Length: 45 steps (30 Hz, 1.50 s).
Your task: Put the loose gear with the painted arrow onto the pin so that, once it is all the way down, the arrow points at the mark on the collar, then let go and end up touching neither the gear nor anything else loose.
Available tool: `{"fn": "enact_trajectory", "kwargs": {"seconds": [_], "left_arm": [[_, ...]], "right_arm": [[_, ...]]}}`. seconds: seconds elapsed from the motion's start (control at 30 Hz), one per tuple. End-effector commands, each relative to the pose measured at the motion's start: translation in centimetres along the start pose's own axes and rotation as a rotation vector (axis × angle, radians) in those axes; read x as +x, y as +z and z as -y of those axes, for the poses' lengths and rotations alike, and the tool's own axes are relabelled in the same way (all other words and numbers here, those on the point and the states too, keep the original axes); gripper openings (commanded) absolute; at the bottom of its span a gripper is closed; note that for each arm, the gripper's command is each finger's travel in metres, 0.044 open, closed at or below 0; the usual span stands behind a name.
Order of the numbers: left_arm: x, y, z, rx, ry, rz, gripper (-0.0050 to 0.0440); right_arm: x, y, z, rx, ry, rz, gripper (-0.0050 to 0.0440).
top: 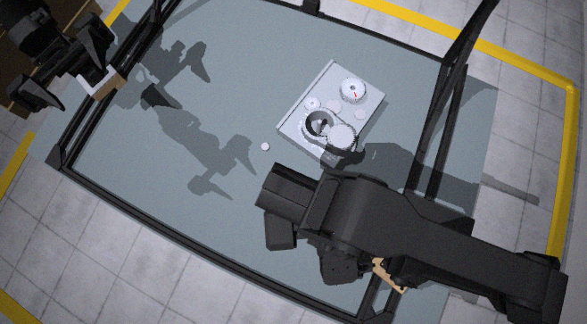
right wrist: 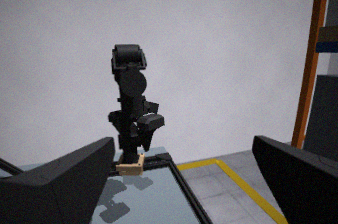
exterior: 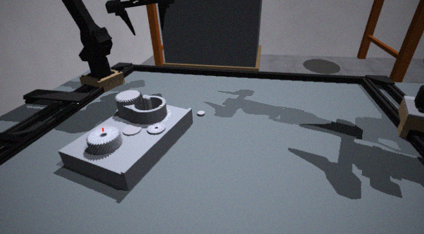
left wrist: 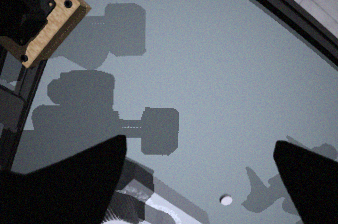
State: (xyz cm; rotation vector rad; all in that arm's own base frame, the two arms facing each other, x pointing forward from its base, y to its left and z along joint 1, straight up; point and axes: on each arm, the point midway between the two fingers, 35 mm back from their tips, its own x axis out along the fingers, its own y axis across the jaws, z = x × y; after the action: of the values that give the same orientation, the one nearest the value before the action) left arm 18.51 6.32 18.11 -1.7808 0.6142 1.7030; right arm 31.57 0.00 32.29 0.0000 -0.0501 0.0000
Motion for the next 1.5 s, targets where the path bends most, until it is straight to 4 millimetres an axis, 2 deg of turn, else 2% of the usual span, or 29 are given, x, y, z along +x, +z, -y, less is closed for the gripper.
{"fn": "enact_trajectory", "kwargs": {"seconds": [0.0, 0.27, 0.4, 0.53, 0.6, 0.77, 0.93, 1.1, 1.17, 1.33, 1.47], "left_arm": [[0.0, 0.0, 0.0, 0.000, 0.000, 0.000, 0.0400], [0.0, -0.6, 0.2, 0.048, 0.002, -0.002, 0.0400], [0.0, -2.1, 0.7, 0.162, 0.007, -0.007, 0.0400], [0.1, -4.8, 1.3, 0.357, 0.015, -0.015, 0.0400], [0.1, -4.8, 1.3, 0.357, 0.015, -0.015, 0.0400], [0.6, -9.9, 1.6, 0.699, 0.026, -0.030, 0.0400], [1.7, -16.4, 0.4, 1.107, 0.038, -0.050, 0.0400], [3.5, -22.9, -2.7, 1.521, 0.046, -0.071, 0.0400], [3.5, -22.9, -2.7, 1.521, 0.046, -0.071, 0.0400], [5.4, -28.0, -7.0, 1.880, 0.052, -0.091, 0.0400], [6.8, -30.7, -10.1, 2.094, 0.054, -0.103, 0.0400]], "right_arm": [[0.0, 0.0, 0.0, 0.000, 0.000, 0.000, 0.0400], [-0.2, 0.2, 0.5, -0.001, 0.000, -0.001, 0.0400], [-0.7, 0.6, 1.5, -0.004, 0.000, -0.003, 0.0400], [-1.7, 1.4, 3.1, -0.008, 0.000, -0.008, 0.0400], [-1.7, 1.4, 3.1, -0.008, 0.000, -0.008, 0.0400], [-4.1, 2.6, 5.3, -0.013, 0.000, -0.017, 0.0400], [-7.3, 3.9, 6.8, -0.014, 0.000, -0.027, 0.0400], [-10.7, 5.1, 6.9, -0.012, 0.000, -0.037, 0.0400], [-10.7, 5.1, 6.9, -0.012, 0.000, -0.037, 0.0400], [-13.2, 5.9, 5.9, -0.007, 0.000, -0.044, 0.0400], [-14.4, 6.2, 4.9, -0.003, 0.000, -0.047, 0.0400]]}}
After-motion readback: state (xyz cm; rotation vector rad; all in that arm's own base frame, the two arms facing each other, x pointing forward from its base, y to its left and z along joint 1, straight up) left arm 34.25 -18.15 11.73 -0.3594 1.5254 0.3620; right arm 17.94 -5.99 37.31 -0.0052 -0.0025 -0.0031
